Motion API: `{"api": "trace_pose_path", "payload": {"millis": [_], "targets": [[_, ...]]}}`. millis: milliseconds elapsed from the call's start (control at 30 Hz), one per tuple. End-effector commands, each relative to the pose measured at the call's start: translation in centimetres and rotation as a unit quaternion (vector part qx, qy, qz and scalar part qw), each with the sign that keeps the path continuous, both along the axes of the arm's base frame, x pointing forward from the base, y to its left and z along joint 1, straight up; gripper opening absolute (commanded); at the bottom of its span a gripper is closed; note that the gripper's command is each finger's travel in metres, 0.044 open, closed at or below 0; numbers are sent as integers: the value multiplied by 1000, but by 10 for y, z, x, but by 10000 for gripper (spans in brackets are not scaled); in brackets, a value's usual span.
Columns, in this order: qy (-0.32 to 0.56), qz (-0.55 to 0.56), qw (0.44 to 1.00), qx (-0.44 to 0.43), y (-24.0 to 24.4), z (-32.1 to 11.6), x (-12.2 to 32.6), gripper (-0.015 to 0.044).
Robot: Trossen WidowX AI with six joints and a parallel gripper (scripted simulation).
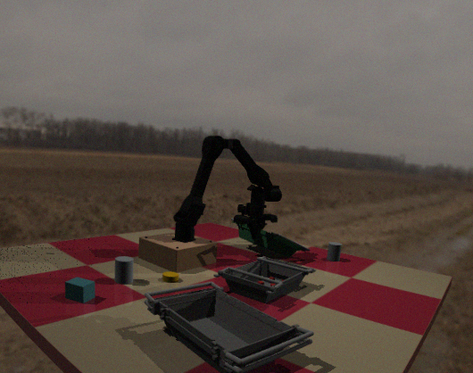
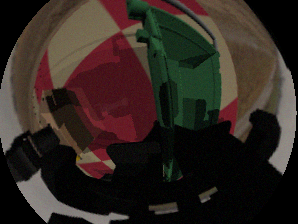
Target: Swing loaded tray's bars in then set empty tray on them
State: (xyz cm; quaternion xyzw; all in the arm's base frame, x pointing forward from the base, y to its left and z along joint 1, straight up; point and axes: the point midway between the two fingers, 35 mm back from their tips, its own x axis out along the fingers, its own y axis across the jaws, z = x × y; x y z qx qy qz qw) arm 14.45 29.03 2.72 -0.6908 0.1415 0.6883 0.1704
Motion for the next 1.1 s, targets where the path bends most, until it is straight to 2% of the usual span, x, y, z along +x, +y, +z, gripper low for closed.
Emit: {"api": "trace_pose_path", "payload": {"millis": [0, 700, 1067], "targets": [[2, 0, 1000, -2, -5, 29, -2, 0], [2, 0, 1000, -2, -5, 32, -2, 0], [2, 0, 1000, -2, 5, 80, 3, 0]]}}
